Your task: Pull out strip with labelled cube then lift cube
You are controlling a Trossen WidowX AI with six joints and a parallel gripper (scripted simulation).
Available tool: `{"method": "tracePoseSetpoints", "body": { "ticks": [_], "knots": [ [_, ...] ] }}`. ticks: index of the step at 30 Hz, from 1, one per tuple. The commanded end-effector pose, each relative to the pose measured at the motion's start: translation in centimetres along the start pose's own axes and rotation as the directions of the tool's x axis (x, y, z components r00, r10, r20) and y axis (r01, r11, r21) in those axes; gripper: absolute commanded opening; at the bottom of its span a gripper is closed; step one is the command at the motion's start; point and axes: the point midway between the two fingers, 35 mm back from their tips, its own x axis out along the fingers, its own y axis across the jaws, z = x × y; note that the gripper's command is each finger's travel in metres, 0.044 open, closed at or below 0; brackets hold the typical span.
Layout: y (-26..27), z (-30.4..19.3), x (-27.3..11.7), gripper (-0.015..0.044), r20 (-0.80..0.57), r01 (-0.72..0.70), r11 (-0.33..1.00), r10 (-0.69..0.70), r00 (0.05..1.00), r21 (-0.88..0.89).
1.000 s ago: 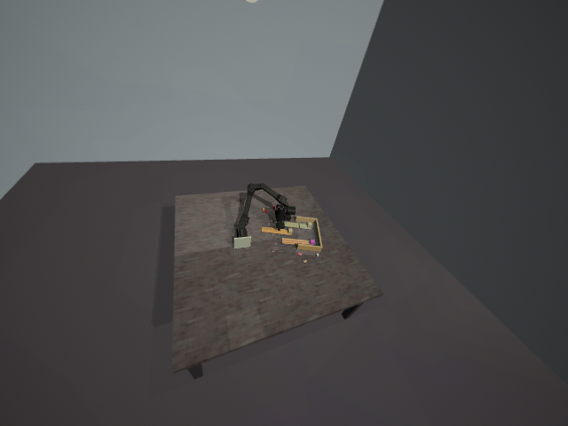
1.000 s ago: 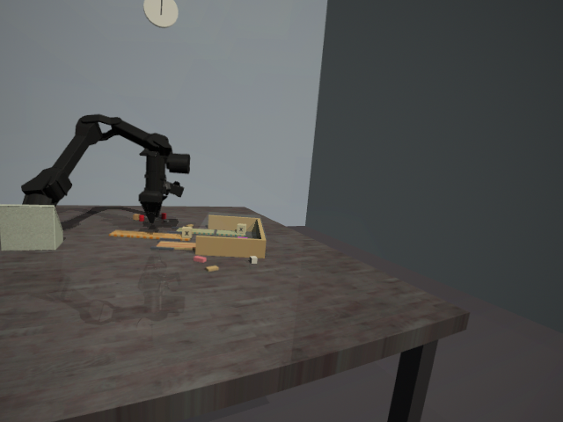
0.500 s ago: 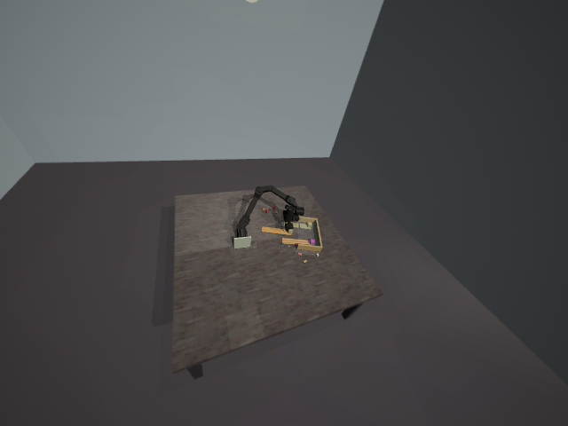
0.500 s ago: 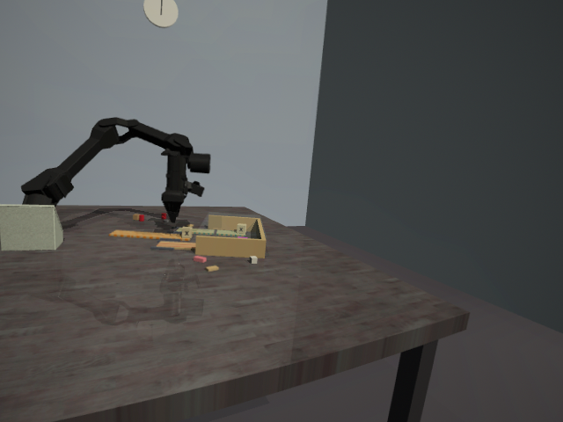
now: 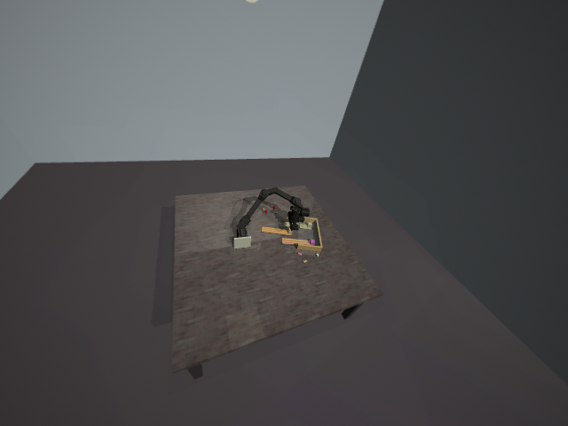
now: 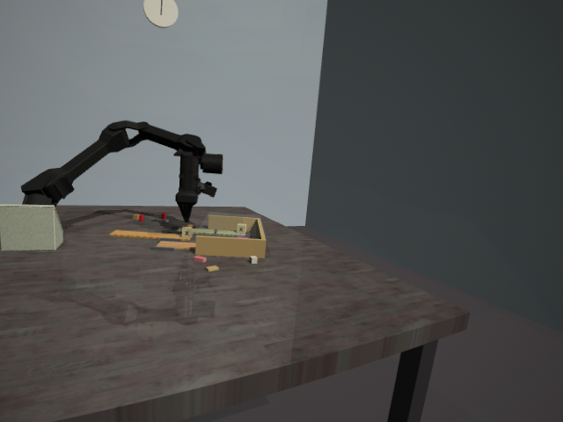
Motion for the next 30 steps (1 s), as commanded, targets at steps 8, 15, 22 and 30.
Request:
{"method": "tracePoseSetpoints", "body": {
  "ticks": [8, 15, 22, 30],
  "knots": [
    [-0.1, 0.1, 1.7, 0.025, -0.002, 0.004, 1.0, -0.004, 1.0, 0.003],
    [-0.1, 0.1, 2.8, 0.025, -0.002, 0.003, 1.0, -0.003, 1.0, 0.003],
    [0.0, 0.1, 3.9, 0.025, -0.002, 0.002, 1.0, -0.002, 1.0, 0.003],
    [0.0, 0.0, 5.0, 0.025, -0.002, 0.001, 1.0, -0.001, 1.0, 0.003]
  ]
}}
